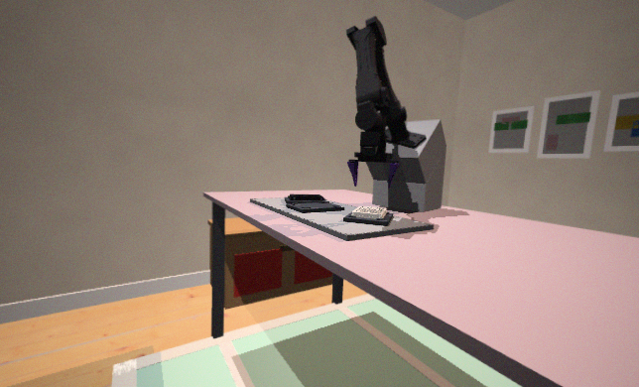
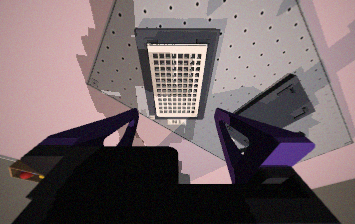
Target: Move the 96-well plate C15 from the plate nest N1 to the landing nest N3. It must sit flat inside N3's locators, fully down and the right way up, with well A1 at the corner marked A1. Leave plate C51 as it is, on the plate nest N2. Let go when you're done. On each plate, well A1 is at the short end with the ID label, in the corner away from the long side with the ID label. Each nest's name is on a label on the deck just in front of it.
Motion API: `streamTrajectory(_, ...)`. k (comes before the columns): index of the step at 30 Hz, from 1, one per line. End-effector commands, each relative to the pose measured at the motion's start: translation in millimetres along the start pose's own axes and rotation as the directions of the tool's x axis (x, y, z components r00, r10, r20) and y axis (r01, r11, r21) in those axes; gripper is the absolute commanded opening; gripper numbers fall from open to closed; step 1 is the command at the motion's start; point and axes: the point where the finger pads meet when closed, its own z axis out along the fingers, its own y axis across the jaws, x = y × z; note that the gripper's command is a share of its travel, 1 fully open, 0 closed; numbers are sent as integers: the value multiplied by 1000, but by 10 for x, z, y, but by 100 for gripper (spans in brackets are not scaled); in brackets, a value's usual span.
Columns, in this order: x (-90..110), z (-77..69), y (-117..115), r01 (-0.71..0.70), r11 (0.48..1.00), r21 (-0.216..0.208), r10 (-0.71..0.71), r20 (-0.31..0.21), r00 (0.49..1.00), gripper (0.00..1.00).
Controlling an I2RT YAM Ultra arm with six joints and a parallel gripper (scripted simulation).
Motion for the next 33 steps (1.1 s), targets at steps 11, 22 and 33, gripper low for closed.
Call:
streamTrajectory(11, -129, 148, -47, -10, 1000, 5, 10, 29, 1000, 100)
streamTrajectory(22, -131, 300, -40, -8, 1000, 4, 8, 30, 1000, 100)
streamTrajectory(33, -133, 451, -33, -7, 1000, 3, 7, 30, 1000, 100)
